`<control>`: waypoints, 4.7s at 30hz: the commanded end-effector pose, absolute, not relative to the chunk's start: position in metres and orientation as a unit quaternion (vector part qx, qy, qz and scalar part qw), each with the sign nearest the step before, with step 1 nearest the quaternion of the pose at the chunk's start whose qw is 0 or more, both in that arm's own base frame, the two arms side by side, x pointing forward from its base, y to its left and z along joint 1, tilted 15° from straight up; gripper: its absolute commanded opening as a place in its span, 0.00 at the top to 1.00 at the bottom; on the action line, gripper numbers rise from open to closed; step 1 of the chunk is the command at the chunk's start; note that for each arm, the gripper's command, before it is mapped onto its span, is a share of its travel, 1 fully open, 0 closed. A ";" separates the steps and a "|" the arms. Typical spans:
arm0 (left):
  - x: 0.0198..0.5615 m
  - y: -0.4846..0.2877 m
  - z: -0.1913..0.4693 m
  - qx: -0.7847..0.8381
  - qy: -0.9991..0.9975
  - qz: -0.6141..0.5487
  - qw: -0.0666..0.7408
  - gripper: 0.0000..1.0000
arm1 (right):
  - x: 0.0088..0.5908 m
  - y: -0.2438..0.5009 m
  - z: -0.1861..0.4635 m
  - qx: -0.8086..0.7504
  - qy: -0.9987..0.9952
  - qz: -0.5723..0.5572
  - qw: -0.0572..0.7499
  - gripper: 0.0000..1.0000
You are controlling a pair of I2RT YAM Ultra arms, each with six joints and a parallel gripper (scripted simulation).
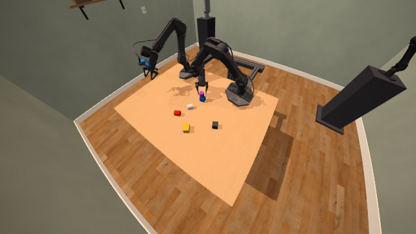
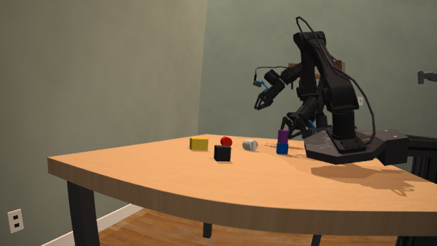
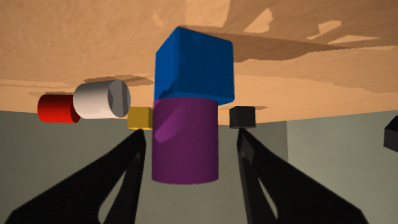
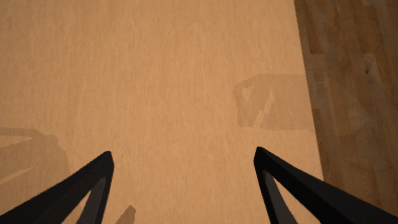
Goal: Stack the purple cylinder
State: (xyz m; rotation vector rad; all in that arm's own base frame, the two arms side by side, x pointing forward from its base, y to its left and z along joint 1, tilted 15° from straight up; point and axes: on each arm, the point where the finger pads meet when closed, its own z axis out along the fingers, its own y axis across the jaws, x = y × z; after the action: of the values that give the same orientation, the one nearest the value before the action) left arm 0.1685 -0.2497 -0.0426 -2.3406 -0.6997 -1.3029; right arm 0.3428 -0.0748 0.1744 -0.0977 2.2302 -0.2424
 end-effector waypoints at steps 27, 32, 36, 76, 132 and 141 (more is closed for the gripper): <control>0.113 -0.298 -0.001 -0.835 -0.250 -0.457 0.179 0.00 | 0.347 -0.075 0.196 -0.041 0.883 -0.100 0.457 0.00; 0.110 -0.305 -0.012 -0.838 -0.315 -0.427 0.129 0.00 | 0.342 -0.071 0.196 -0.028 0.888 -0.097 0.448 0.00; 0.116 -0.302 -0.009 -0.830 -0.396 -0.385 0.077 0.00 | 0.341 -0.046 0.195 -0.038 0.894 -0.080 0.439 0.00; 0.158 -0.265 0.027 -0.517 -0.807 0.003 -0.285 0.00 | 0.172 0.168 0.219 -0.238 0.903 0.023 0.356 0.00; 0.160 -0.247 0.024 -0.481 -0.823 0.021 -0.302 0.00 | 0.019 0.187 0.270 -0.503 0.758 0.160 0.383 0.00; 0.160 -0.247 0.024 -0.481 -0.823 0.021 -0.302 0.00 | 0.019 0.187 0.270 -0.503 0.758 0.160 0.383 0.00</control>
State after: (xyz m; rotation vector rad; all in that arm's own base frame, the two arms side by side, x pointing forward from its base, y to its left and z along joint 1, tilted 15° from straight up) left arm 0.1590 -0.2468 0.0212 -1.9039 -3.2238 0.0655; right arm 0.0179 0.1867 0.2574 -1.3069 1.9529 0.3818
